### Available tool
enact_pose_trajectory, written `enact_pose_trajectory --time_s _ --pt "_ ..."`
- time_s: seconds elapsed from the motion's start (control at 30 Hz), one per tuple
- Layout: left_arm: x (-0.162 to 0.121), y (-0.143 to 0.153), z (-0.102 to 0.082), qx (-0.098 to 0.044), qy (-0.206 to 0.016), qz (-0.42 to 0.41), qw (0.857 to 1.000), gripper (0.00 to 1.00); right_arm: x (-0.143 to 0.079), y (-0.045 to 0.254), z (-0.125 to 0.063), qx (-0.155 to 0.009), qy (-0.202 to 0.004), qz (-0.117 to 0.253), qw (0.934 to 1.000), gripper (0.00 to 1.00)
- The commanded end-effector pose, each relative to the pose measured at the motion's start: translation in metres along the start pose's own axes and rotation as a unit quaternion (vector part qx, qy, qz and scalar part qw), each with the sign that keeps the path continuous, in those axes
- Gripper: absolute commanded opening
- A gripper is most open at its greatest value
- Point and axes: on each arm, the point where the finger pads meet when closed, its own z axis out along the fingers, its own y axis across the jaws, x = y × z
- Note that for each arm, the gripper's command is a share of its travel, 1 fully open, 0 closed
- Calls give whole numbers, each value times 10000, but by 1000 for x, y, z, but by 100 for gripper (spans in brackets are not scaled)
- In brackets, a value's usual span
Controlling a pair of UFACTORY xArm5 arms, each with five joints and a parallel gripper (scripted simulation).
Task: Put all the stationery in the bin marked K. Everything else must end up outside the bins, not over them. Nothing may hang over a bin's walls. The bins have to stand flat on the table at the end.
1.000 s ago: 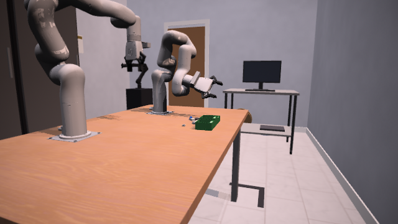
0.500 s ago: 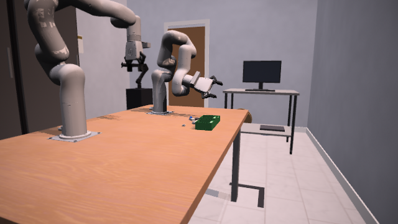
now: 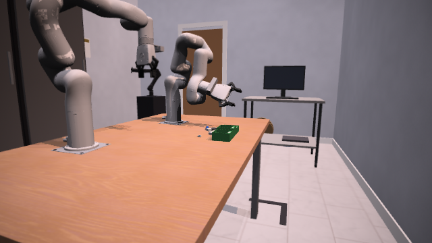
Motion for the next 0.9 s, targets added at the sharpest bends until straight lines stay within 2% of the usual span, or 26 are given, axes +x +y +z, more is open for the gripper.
enact_pose_trajectory --time_s 0.0,0.63,0.87 --pt "1 -1 0 10 7 0 10000 100 1 3 -1 0 19 40 10000 100" --pt "1 -1 0 10 7 0 10000 100 0 26 -1 1 19 372 9993 100" --pt "1 -1 0 10 7 0 10000 100 -2 44 -1 1 19 636 9980 100"
